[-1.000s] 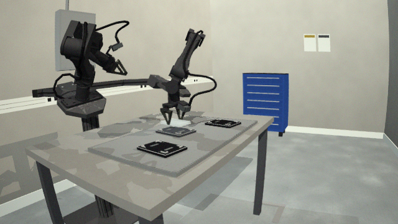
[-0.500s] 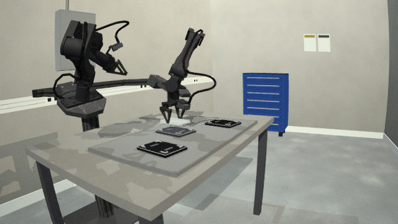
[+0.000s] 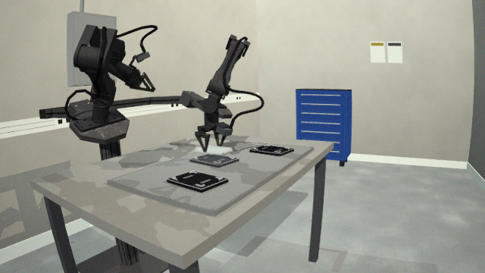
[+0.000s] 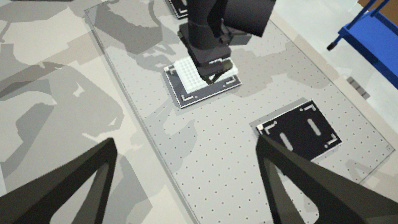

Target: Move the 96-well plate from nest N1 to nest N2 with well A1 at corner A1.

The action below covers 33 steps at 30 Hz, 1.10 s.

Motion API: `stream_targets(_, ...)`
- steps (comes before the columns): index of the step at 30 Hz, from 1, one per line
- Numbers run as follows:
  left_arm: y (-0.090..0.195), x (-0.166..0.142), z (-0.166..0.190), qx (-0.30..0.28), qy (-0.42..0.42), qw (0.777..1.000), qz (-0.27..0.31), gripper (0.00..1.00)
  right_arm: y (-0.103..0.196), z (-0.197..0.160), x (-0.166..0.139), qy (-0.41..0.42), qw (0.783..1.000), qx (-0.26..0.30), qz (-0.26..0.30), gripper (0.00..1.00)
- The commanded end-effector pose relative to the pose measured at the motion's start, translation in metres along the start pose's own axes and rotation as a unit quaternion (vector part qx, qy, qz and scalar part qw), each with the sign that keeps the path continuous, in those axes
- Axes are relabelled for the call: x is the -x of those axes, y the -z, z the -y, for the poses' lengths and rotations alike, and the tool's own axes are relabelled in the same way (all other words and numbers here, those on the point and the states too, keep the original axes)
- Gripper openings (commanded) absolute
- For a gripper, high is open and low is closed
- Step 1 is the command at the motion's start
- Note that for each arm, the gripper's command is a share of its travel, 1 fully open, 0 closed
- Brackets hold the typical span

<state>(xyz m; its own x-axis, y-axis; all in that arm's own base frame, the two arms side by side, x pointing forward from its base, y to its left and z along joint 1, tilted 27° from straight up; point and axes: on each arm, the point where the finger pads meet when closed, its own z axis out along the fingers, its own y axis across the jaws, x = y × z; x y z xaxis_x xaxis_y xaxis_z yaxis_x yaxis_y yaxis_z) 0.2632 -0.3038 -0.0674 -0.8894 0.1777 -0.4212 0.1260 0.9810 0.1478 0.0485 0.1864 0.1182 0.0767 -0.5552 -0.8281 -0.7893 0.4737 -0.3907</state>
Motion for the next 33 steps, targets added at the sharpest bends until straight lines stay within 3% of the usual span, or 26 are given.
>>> stream_targets(1,-0.004,0.001,0.001,-0.001,-0.006,1.0,0.002,0.8,0.004,0.0,0.013,-0.007,1.0,-0.002,0.014,1.0)
stream_targets(18,-0.01,-0.005,-0.002,0.002,-0.007,1.0,-0.005,0.8,0.004,0.0,0.013,-0.007,1.0,-0.002,0.014,1.0)
stream_targets(33,-0.043,0.0,0.0,0.002,-0.006,1.0,-0.002,0.8,0.004,0.0,0.013,-0.007,1.0,-0.002,0.014,1.0)
